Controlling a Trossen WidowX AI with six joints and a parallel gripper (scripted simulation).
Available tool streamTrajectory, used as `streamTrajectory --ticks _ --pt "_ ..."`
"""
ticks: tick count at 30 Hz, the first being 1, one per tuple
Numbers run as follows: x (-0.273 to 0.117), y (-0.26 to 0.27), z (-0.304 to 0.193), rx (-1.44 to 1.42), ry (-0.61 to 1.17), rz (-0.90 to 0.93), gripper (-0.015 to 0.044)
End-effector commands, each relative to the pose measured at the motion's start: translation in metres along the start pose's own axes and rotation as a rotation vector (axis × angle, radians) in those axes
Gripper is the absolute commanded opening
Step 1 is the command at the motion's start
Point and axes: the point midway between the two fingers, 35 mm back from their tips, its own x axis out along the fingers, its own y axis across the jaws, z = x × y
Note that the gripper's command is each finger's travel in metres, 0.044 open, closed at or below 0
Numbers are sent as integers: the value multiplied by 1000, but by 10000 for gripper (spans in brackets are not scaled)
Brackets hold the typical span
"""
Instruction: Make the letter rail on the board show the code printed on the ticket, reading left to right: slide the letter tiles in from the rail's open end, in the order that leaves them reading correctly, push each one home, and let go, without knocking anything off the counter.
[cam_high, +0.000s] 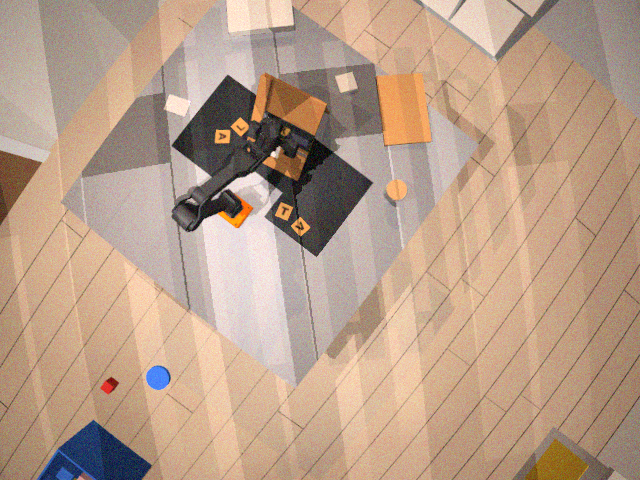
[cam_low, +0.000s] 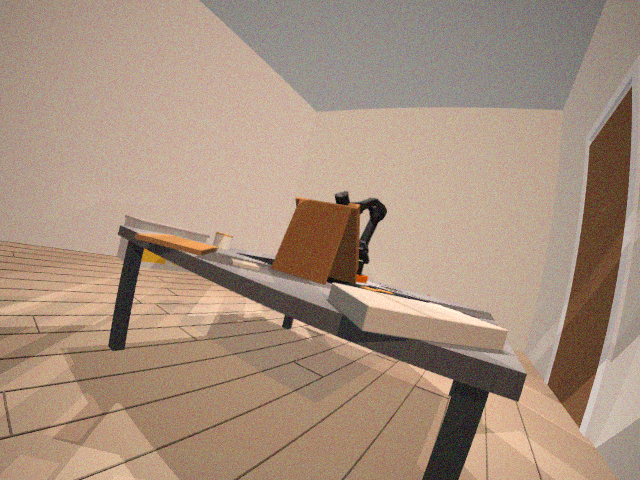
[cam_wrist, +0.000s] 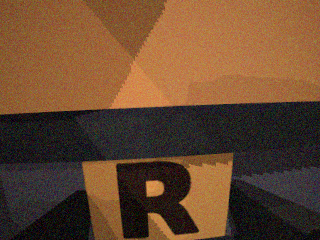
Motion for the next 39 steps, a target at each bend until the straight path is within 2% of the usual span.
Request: streamTrajectory --ticks 1,39 --pt "0 2 1 3 -4 -1 0" --pt "0 22 1 5 -4 0 0"
